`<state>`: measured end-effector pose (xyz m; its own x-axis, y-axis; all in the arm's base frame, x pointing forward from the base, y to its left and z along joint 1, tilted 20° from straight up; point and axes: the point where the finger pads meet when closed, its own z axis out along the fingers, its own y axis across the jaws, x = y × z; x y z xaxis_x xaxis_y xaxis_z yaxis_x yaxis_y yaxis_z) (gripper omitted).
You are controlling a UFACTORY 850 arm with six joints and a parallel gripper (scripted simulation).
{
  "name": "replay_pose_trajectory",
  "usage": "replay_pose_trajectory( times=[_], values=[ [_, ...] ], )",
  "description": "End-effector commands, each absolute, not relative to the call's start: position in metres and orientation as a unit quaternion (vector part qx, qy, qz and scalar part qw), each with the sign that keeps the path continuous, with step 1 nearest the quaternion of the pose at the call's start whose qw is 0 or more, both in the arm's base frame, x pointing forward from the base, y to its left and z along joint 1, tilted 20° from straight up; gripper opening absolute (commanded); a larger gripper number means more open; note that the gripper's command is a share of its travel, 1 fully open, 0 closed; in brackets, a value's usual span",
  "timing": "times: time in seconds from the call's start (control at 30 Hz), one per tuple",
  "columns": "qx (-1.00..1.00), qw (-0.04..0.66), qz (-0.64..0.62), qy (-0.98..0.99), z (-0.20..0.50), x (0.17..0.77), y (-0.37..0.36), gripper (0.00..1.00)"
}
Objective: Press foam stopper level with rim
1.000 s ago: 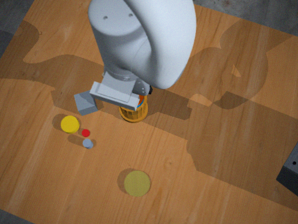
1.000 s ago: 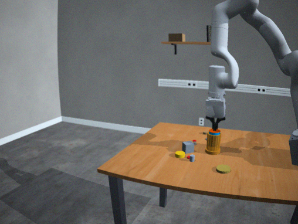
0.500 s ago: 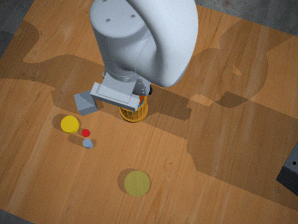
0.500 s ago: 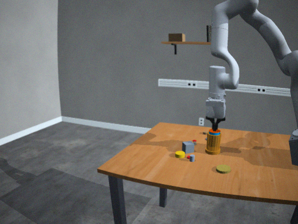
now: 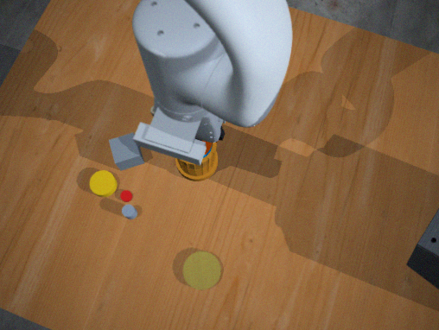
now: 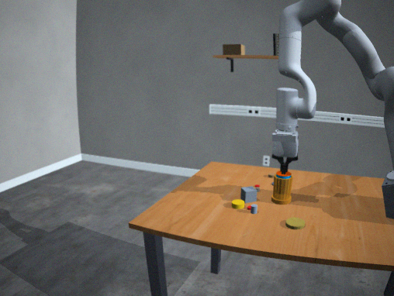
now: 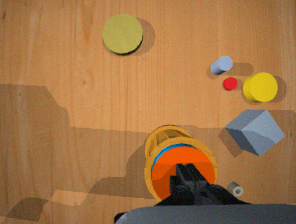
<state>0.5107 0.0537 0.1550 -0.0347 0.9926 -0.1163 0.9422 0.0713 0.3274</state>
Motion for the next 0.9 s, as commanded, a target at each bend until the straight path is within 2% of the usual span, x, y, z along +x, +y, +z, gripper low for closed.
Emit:
replay_pose_trajectory(
  times=[0.0, 0.87],
  values=[
    [0.677, 0.158, 0.081, 0.715, 0.154, 0.512, 0.054, 0.0],
    [0.677, 0.158, 0.081, 0.715, 0.141, 0.516, 0.052, 0.0]
  ],
)
